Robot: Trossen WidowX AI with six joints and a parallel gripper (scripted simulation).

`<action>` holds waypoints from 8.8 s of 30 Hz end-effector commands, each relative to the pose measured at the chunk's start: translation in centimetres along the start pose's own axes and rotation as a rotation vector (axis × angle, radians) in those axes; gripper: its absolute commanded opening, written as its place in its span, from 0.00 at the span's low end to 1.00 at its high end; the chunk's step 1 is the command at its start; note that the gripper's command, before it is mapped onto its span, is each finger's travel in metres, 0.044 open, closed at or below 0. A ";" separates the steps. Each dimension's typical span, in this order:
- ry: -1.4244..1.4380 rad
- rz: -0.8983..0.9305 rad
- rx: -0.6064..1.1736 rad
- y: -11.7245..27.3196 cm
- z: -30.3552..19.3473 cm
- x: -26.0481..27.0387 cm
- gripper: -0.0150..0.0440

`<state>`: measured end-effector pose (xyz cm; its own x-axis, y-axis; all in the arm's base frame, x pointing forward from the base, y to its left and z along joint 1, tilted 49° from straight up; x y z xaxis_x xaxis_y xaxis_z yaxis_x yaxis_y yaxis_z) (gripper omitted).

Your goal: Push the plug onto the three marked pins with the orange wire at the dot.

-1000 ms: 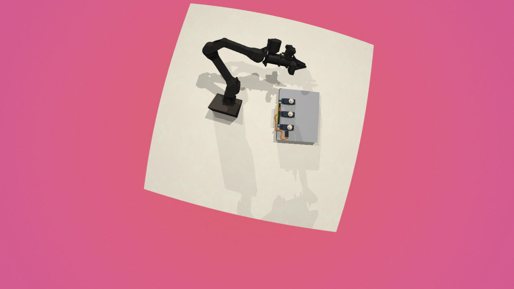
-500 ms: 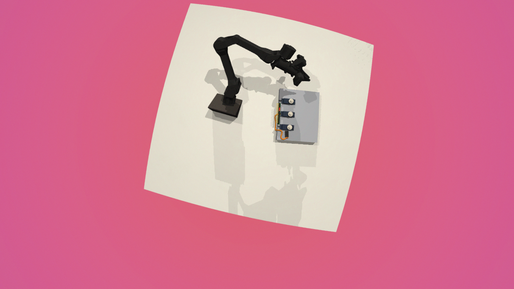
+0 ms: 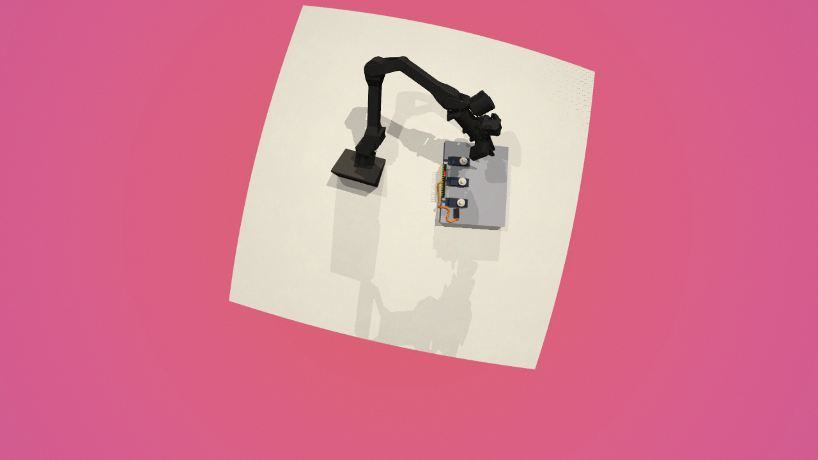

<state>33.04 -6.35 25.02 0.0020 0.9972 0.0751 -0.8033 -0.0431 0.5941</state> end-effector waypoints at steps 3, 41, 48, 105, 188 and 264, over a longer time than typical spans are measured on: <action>-0.120 0.018 0.133 -2.1 -0.5 -2.3 0.45; -1.079 0.139 0.880 -11.0 -11.2 -15.6 0.45; -1.290 0.164 0.993 -11.8 -13.9 -17.7 0.45; -1.429 0.180 1.062 -11.1 -14.9 -20.2 0.25; -2.832 -0.928 1.205 0.8 -17.4 -6.7 0.25; -2.832 -0.929 1.203 2.2 -13.0 -10.9 1.00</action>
<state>23.52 -16.16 14.70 0.3406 -0.6682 -0.6614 -0.1582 -0.7342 0.6603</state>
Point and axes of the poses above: the point midway between the two fingers, 35 mm back from their tips, its own y axis back along the fingers, its own x axis across the jaws, z = x × y, the point moved 8 cm from there along y, back along the fingers, and after that the axes turned 15 degrees about y, right-handed, at the moved point
